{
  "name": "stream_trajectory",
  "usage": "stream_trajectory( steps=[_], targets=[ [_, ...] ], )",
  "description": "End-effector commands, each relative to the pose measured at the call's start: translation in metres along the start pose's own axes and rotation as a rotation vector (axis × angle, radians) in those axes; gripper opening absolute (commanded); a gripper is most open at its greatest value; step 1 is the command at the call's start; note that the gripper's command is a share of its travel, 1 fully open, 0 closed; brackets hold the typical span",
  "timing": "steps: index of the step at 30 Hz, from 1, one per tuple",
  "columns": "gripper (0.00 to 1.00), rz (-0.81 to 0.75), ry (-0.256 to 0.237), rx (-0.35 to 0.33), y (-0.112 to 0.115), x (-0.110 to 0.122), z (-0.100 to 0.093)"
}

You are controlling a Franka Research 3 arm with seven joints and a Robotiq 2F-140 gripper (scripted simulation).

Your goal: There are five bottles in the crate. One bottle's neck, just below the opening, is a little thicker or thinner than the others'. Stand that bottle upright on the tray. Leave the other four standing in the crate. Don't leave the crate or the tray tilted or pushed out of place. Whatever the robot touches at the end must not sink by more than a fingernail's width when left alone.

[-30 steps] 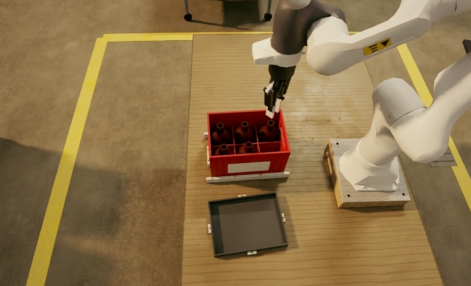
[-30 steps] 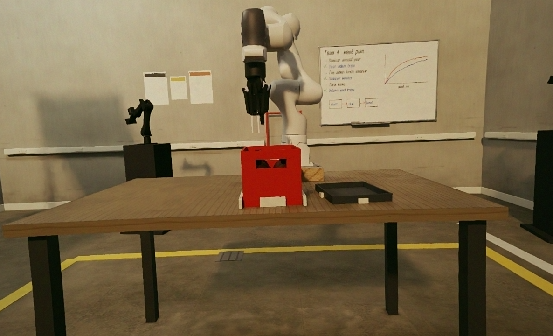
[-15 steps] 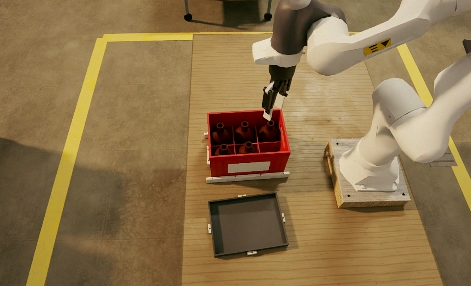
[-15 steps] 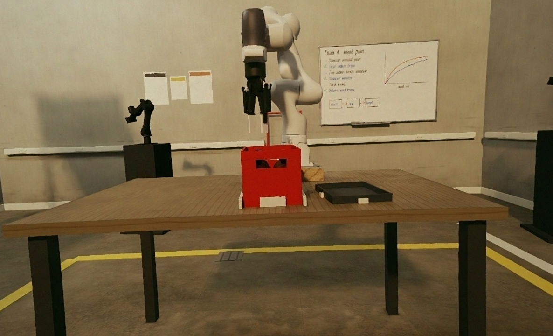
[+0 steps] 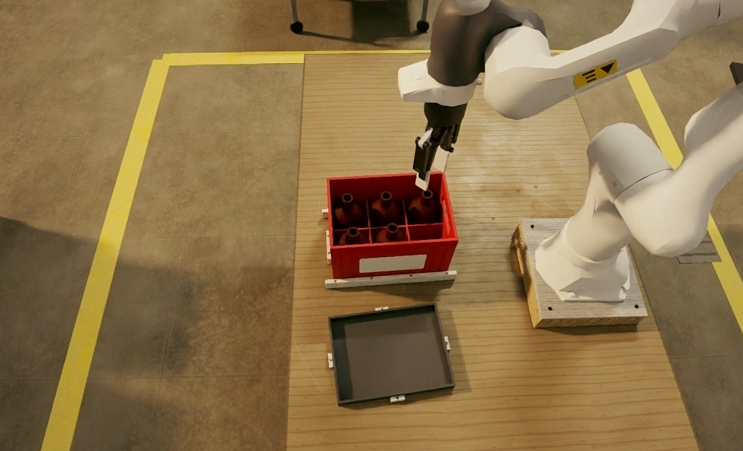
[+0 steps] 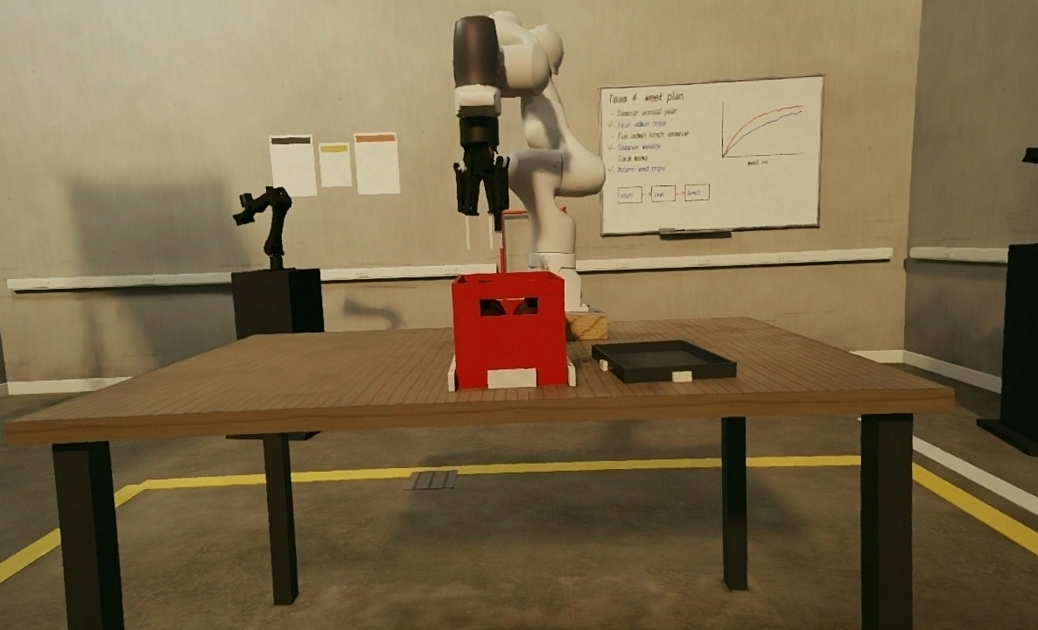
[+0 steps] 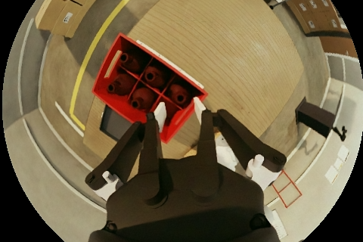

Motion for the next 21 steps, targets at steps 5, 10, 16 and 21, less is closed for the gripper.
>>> stream_trajectory(
  steps=[5, 10, 16, 21],
  targets=[
    [0.44, -0.004, 0.002, 0.000, 0.0007, 0.0007, -0.0001],
    [0.44, -0.004, 0.002, 0.000, 0.0007, 0.0007, 0.0003],
    [0.44, -0.004, 0.002, 0.001, 0.0007, 0.0007, 0.0028],
    [0.44, -0.005, 0.002, 0.001, 0.0006, 0.0008, 0.0067]
  ],
)
Point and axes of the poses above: the point where the finger pads meet when closed, its own z axis out along the fingers, its own x axis across the jaws, y = z × x, the point moved 5 cm from there along -z, back along the fingers, and after that the axes turned 13 degrees about z, right-handed, at the moved point
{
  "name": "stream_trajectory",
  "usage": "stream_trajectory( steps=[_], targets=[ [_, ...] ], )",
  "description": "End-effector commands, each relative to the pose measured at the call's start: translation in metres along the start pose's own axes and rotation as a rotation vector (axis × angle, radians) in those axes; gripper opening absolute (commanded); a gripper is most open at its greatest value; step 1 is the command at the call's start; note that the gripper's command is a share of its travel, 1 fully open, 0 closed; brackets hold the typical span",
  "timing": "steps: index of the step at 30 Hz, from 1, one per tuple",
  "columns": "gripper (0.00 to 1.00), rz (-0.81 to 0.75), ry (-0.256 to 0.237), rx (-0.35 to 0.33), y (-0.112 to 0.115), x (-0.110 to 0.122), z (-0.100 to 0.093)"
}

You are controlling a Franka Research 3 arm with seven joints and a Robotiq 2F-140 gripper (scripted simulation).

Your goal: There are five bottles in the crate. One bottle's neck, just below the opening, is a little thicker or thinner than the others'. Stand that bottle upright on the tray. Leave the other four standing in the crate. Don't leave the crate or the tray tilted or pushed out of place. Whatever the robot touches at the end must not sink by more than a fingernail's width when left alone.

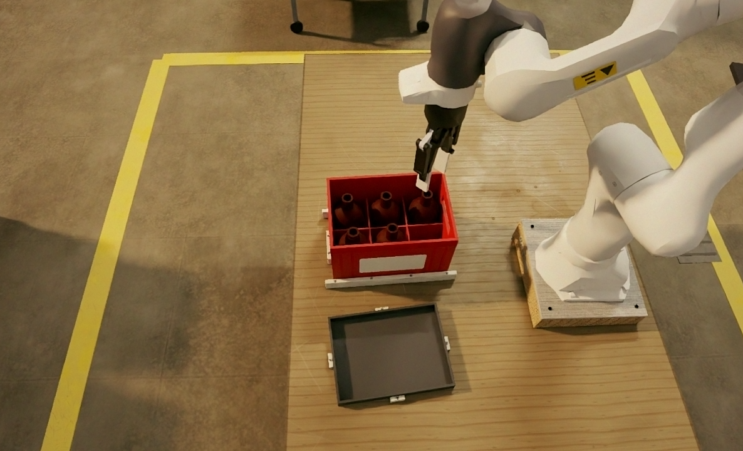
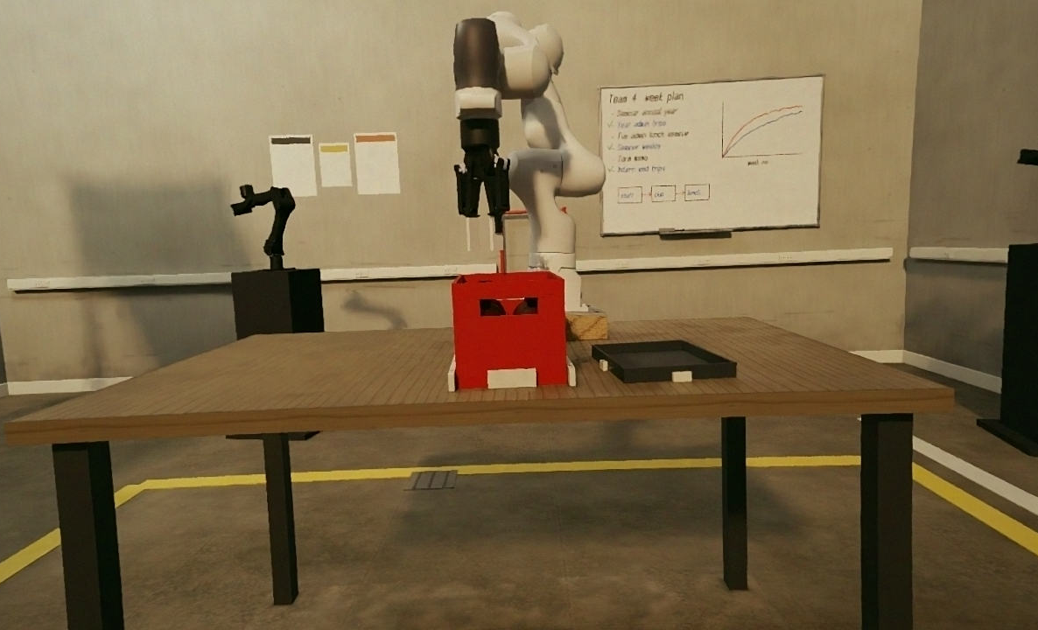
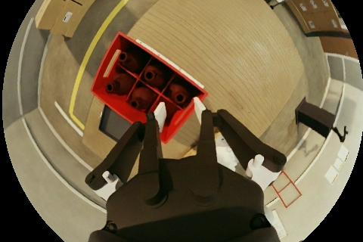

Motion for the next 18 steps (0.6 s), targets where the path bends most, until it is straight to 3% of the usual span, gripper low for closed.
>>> stream_trajectory(
  steps=[1, 18],
  targets=[
    [0.44, -0.002, 0.000, 0.003, -0.001, 0.000, 0.004],
    [0.44, -0.002, 0.000, 0.003, -0.002, 0.000, 0.023]
  ],
)
Point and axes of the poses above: the point where the finger pads meet when closed, its own z axis out along the fingers, its own x axis across the jaws, y = z × x, the point moved 5 cm from there along -z, back along the fingers, and after that the axes turned 13 degrees about z, right-handed, at the moved point
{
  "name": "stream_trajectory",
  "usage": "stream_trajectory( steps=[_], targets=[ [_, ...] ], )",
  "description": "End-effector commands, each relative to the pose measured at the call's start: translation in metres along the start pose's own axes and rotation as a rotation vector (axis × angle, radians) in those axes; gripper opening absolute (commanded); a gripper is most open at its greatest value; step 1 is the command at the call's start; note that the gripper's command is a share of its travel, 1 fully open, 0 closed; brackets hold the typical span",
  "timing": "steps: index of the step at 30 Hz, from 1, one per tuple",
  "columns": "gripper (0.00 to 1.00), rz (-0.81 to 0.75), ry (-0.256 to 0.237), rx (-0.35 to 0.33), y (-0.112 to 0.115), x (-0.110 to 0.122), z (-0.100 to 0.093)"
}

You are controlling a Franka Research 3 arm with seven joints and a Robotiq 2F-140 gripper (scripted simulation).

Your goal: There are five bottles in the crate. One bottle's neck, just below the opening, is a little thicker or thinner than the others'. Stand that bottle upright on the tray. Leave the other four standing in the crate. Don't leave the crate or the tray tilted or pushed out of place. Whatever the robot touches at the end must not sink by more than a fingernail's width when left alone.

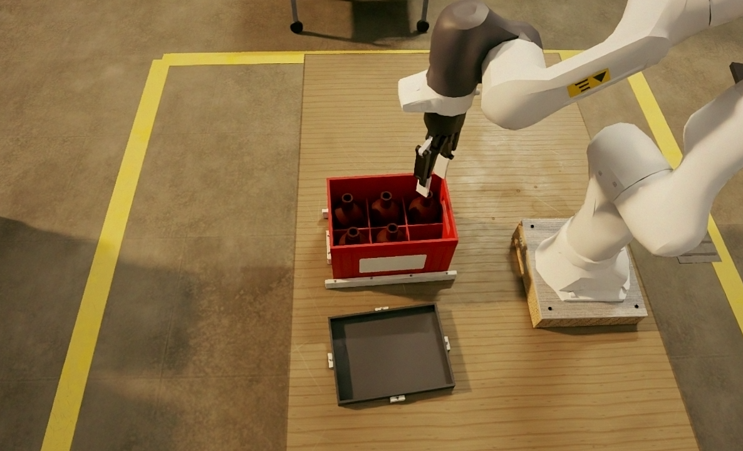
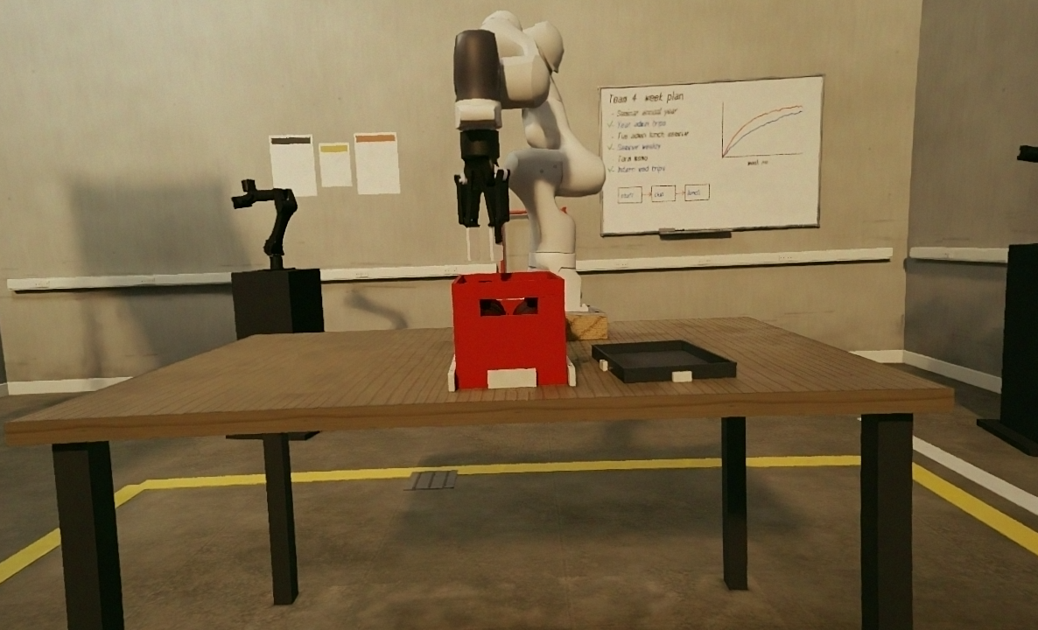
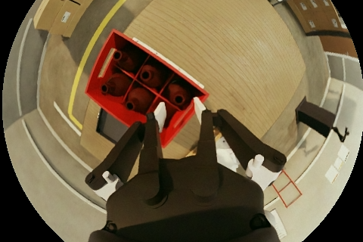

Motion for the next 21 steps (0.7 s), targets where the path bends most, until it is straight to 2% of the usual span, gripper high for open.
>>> stream_trajectory(
  steps=[1, 21],
  targets=[
    [0.44, -0.006, -0.005, 0.007, -0.002, -0.002, 0.004],
    [0.44, -0.006, -0.005, 0.007, -0.003, -0.002, 0.018]
  ],
)
Point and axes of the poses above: the point where the finger pads meet when closed, its own z axis out along the fingers, its own x axis across the jaws, y = z × x, the point moved 5 cm from there along -z, back along the fingers, and after that the axes turned 13 degrees about z, right-handed, at the moved point
